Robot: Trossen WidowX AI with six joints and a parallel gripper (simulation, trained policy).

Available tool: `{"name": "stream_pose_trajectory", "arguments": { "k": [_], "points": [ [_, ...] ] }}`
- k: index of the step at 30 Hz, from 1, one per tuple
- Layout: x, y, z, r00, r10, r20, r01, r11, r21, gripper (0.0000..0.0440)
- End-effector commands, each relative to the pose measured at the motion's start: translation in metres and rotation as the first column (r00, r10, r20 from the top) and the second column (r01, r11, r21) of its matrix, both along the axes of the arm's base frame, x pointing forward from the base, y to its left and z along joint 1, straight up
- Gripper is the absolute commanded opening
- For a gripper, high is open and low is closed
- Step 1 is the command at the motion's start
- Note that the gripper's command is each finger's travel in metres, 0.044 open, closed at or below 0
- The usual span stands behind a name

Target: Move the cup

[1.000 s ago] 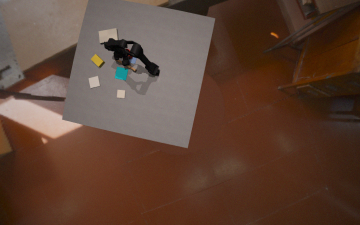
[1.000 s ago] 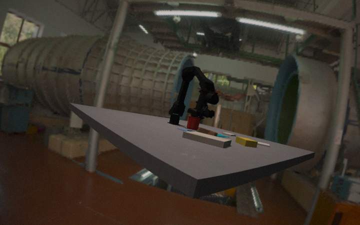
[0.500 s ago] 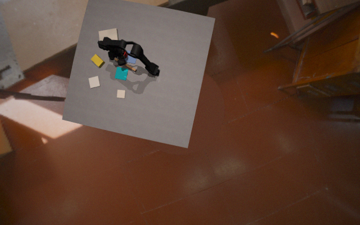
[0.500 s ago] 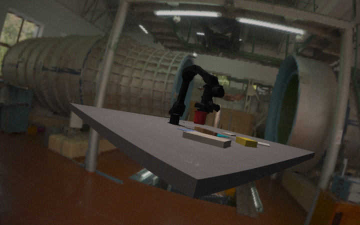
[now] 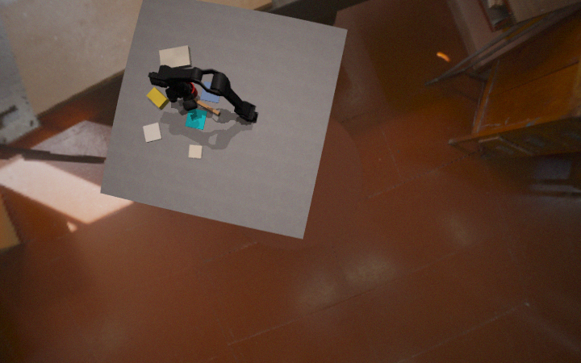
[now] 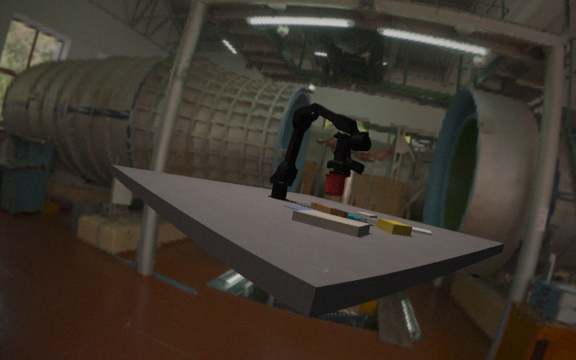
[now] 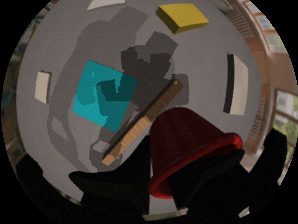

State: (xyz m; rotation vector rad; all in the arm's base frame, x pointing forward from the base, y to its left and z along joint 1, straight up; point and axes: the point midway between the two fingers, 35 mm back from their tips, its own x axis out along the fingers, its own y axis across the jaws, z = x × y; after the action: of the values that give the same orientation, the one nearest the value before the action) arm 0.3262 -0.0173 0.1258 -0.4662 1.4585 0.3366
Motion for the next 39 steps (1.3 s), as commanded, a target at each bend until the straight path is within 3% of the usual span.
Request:
{"name": "stream_pose_trajectory", "arguments": {
  "k": [1, 21, 39],
  "points": [
    [0.008, 0.014, 0.002, 1.000, 0.020, 0.023, -0.020, 1.000, 0.006, 0.0000],
    [0.020, 0.087, -0.014, 0.989, 0.127, 0.079, -0.129, 0.991, 0.022, 0.0000],
    [0.002, 0.123, -0.059, 0.988, 0.146, 0.051, -0.147, 0.989, 0.016, 0.0001]
  ]
}}
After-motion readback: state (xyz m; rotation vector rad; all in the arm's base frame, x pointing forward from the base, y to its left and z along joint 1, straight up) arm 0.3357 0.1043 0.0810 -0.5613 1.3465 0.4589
